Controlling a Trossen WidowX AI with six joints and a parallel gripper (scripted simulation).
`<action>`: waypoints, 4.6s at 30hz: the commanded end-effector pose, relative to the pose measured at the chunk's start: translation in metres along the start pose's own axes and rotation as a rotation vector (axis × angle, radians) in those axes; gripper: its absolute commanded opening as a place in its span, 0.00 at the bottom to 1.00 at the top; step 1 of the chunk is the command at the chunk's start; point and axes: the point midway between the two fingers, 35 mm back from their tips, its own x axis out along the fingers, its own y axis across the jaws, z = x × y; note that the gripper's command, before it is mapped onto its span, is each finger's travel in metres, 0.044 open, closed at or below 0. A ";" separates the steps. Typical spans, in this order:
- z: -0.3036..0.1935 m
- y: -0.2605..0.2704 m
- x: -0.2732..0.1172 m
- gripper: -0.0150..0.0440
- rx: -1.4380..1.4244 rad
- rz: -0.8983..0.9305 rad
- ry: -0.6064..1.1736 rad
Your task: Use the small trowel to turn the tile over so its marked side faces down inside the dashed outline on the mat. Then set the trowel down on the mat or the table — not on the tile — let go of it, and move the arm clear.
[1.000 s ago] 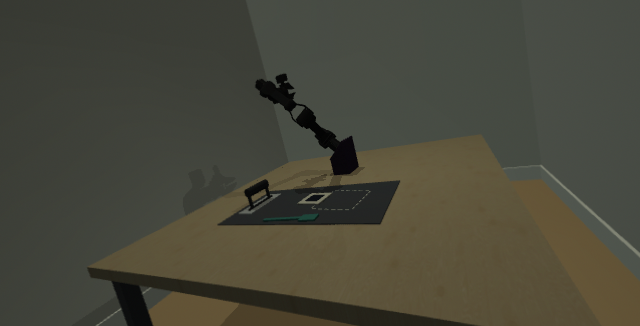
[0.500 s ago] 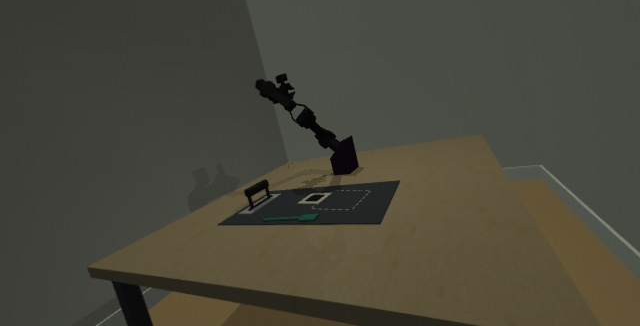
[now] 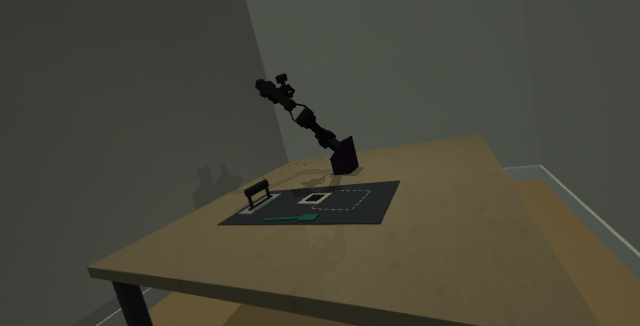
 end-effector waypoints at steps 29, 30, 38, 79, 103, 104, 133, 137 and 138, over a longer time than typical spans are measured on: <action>0.144 0.119 0.082 0.71 -0.148 0.717 -0.294; 0.151 0.127 0.080 0.71 -0.162 0.745 -0.308; 0.193 0.181 0.047 0.71 -0.230 0.930 -0.434; 0.132 0.315 -0.340 0.71 -0.980 1.380 -1.085; 0.005 0.307 -0.445 0.71 -1.191 1.249 -1.289; 0.005 0.308 -0.445 0.71 -1.191 1.249 -1.289; 0.006 0.345 -0.448 0.66 -1.189 1.247 -1.290; 0.006 0.345 -0.448 0.61 -1.189 1.247 -1.290; 0.006 0.345 -0.448 0.60 -1.189 1.247 -1.290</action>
